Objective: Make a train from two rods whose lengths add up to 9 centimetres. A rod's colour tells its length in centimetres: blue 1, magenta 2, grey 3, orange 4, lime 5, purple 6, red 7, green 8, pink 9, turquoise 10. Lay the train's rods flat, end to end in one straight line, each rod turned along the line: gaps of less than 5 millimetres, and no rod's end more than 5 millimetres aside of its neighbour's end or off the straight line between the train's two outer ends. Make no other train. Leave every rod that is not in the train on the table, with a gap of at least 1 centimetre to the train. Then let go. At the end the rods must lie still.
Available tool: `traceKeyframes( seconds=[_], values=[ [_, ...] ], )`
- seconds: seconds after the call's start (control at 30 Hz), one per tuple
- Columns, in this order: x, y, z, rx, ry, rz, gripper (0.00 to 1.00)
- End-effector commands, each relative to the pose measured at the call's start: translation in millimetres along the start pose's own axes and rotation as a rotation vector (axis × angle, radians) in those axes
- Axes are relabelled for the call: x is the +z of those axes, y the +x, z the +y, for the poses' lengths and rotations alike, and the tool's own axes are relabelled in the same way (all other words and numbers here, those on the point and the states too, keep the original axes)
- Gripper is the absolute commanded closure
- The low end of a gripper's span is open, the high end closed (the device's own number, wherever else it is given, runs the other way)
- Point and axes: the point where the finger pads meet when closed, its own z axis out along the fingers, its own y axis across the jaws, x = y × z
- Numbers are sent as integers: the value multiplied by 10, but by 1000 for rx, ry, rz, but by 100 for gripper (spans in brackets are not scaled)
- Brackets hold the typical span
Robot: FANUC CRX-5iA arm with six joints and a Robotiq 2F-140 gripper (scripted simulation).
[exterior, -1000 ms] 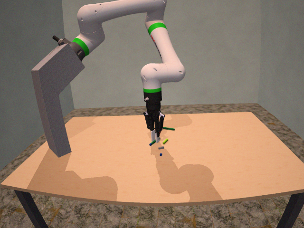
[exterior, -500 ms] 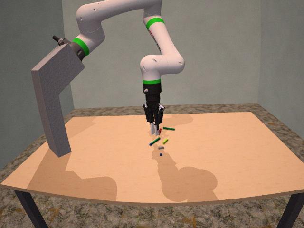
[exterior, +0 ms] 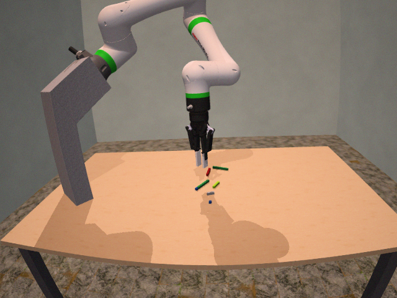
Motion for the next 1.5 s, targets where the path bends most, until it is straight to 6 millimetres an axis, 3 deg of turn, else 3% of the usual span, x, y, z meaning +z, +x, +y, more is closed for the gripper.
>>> traceKeyframes(
  seconds=[0.0,0.77,1.07,1.47],
  values=[
    [-10,0,2,0,0,0,0],
    [-36,0,2,0,0,0,0],
    [-242,0,2,0,0,0,0],
    [-719,0,2,0,0,0,0]
  ],
)
